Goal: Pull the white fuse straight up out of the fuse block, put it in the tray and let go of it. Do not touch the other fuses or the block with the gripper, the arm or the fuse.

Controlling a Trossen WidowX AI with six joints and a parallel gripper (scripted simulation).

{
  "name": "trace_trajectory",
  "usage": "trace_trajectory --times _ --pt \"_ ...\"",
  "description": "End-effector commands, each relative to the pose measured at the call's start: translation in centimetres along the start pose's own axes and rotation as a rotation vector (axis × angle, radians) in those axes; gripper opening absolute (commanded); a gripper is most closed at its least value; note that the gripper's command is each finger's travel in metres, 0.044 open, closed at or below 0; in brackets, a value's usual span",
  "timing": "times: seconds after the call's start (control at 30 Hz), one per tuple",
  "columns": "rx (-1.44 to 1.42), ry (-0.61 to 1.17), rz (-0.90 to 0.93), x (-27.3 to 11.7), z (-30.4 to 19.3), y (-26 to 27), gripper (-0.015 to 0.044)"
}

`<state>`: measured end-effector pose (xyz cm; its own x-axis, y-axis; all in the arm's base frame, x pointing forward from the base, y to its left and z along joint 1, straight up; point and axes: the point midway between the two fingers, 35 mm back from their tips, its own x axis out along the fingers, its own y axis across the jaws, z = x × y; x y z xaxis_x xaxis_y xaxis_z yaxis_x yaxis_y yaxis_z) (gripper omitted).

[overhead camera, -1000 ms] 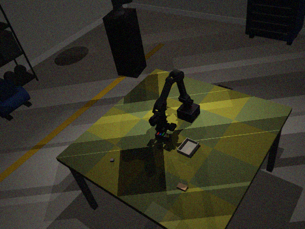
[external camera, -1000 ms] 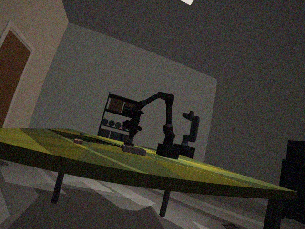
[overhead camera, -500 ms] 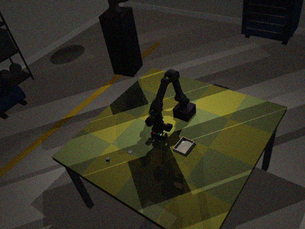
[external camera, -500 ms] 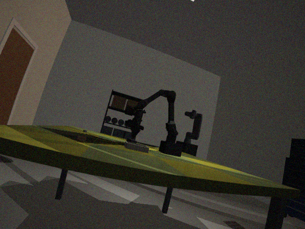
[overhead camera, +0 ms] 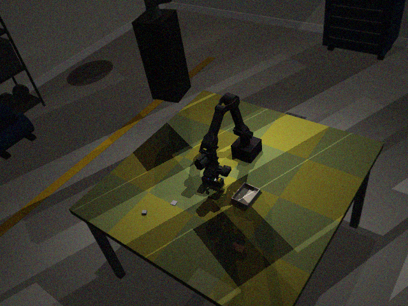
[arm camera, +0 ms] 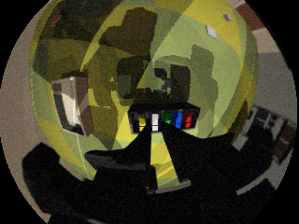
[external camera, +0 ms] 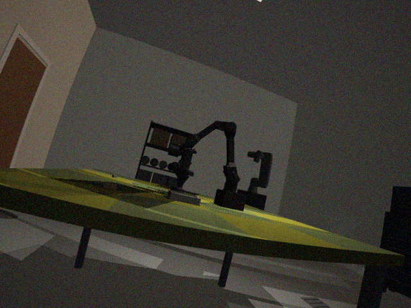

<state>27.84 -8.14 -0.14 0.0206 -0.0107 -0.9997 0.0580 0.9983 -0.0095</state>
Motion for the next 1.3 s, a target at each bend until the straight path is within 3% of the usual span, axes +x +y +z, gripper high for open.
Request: trace_trajectory --times 0.0,0.53,0.9,1.27 --pt "0.003 0.001 -0.003 0.12 -0.03 -0.03 0.0074" --pt "0.003 0.001 -0.003 1.04 -0.04 -0.02 0.0074" --pt "0.002 -0.001 0.000 0.94 0.05 0.00 0.0001" --pt "0.002 -0.001 -0.001 0.57 0.07 -0.01 0.0000"
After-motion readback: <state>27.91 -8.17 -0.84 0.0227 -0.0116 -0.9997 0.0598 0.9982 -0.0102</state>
